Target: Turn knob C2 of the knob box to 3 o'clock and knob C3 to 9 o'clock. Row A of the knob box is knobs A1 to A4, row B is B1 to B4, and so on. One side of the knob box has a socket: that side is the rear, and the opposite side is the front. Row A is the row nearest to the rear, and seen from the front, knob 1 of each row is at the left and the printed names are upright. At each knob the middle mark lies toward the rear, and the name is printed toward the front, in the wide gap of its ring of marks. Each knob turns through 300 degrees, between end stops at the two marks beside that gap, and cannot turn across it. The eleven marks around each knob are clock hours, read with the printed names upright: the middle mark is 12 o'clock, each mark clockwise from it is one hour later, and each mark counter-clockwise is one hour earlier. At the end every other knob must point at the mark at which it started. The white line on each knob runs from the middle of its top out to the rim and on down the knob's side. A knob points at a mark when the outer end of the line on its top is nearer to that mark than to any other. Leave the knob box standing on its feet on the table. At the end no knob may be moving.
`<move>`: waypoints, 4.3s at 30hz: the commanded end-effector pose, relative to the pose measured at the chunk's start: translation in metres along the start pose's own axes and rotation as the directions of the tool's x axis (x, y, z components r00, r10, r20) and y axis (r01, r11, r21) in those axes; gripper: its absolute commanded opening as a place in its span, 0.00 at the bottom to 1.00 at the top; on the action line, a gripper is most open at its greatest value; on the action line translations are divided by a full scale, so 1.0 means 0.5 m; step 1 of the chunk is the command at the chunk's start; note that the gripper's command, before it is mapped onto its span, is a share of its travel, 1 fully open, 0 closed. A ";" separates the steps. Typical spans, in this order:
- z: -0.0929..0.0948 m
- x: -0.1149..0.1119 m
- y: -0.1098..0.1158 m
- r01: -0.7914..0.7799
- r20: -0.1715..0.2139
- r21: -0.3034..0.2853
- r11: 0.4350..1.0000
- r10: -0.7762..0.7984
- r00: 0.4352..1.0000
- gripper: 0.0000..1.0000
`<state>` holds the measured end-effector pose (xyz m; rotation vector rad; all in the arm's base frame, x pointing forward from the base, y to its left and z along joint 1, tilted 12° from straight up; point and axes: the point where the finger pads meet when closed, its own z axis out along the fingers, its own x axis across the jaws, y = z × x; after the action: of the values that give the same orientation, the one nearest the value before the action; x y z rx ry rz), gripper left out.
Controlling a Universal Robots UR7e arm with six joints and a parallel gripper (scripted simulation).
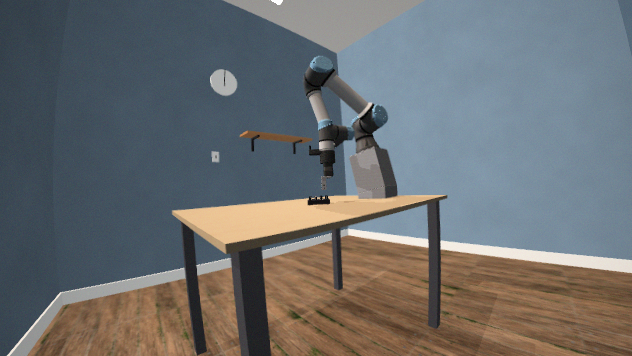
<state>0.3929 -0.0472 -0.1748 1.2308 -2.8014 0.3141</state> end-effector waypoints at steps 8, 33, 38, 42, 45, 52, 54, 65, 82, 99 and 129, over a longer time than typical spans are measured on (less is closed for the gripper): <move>0.000 0.000 0.019 0.000 0.001 0.001 1.000 0.000 1.000 1.00; 0.002 0.002 0.098 0.000 0.001 0.001 1.000 0.000 1.000 1.00; 0.002 0.002 0.104 0.000 0.001 0.001 1.000 0.000 1.000 1.00; 0.002 0.002 0.105 0.000 0.001 0.001 1.000 0.000 1.000 1.00; 0.002 0.002 0.105 0.000 0.001 0.001 1.000 0.000 1.000 1.00; 0.002 0.002 0.105 0.000 0.001 0.001 1.000 0.000 1.000 1.00; 0.002 0.002 0.105 0.000 0.001 0.001 1.000 0.000 1.000 1.00; 0.002 0.002 0.105 0.000 0.001 0.001 1.000 0.000 1.000 1.00; 0.002 0.002 0.105 0.000 0.001 0.001 1.000 0.000 1.000 1.00; 0.002 0.002 0.105 0.000 0.001 0.001 1.000 0.000 1.000 1.00; 0.002 0.002 0.105 0.000 0.001 0.001 1.000 0.000 1.000 1.00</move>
<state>0.3533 -0.0134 -0.1842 1.2314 -2.8020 0.3144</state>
